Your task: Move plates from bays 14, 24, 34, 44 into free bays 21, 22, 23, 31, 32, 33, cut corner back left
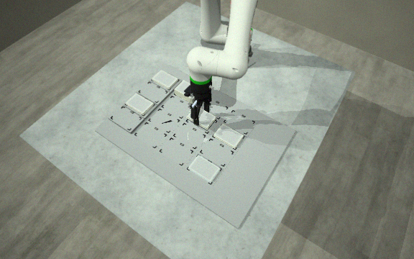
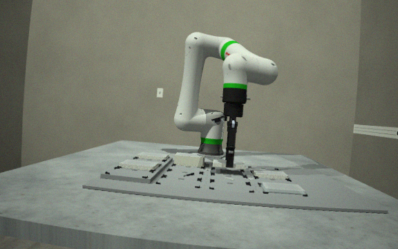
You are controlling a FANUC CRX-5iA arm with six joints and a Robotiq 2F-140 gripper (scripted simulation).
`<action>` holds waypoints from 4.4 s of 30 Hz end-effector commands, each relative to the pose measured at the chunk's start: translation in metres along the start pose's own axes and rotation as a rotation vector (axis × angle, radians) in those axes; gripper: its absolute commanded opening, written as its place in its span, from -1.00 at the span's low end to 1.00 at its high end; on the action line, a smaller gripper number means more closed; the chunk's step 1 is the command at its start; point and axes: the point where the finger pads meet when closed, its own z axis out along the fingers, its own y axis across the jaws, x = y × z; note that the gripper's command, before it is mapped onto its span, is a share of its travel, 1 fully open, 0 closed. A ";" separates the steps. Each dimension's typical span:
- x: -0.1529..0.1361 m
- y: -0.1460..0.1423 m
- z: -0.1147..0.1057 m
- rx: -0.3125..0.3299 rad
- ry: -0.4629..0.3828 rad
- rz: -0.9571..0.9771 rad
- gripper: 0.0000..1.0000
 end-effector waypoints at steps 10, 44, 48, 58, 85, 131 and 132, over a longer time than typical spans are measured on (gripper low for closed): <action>0.000 -0.001 0.012 0.002 0.000 0.000 -0.80; 0.000 -0.001 0.012 0.002 0.000 0.000 -0.80; 0.000 -0.001 0.012 0.002 0.000 0.000 -0.80; 0.000 -0.001 0.012 0.002 0.000 0.000 -0.80; 0.000 -0.001 0.020 0.002 0.000 0.000 -0.80; 0.000 -0.001 0.022 0.002 0.000 0.000 -0.80; 0.000 -0.001 0.022 0.002 0.000 0.000 -0.80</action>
